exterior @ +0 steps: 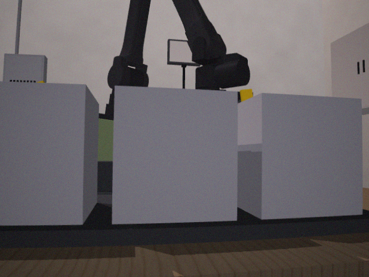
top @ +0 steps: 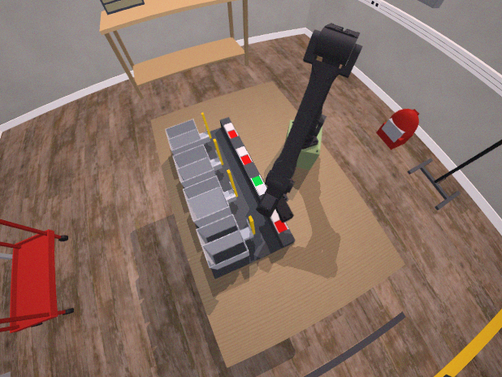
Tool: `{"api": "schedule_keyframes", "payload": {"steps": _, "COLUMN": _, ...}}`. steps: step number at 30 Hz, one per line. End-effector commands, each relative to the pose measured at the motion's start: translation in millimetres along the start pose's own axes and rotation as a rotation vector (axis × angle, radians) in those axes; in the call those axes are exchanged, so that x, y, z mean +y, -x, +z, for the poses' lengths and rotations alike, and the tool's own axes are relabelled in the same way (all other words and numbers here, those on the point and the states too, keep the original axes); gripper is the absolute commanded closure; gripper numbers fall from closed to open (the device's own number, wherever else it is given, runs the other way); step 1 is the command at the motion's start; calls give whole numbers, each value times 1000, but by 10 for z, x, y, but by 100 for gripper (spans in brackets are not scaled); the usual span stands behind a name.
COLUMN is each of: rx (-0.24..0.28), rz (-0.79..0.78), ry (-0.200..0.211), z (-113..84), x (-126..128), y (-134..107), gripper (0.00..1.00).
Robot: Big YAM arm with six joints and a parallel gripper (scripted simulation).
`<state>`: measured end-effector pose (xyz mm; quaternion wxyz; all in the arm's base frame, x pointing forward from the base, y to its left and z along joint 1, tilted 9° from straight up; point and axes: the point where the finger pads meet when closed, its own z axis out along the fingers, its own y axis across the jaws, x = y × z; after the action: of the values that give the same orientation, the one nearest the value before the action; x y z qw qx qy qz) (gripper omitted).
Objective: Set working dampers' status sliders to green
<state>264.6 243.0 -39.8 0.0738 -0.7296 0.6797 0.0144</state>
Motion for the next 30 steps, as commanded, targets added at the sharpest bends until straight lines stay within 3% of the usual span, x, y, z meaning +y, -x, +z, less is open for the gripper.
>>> {"api": "schedule_keyframes", "payload": {"steps": 1, "rx": -13, "rz": 3, "ry": -22, "z": -9, "x": -56, "y": 71, "gripper": 100}}
{"api": "schedule_keyframes", "payload": {"steps": 20, "rx": 2, "rz": 4, "ry": -3, "z": 149, "x": 19, "y": 9, "gripper": 100}}
{"api": "schedule_keyframes", "payload": {"steps": 30, "rx": -6, "rz": 3, "ry": -14, "z": 115, "x": -6, "y": 30, "gripper": 100}}
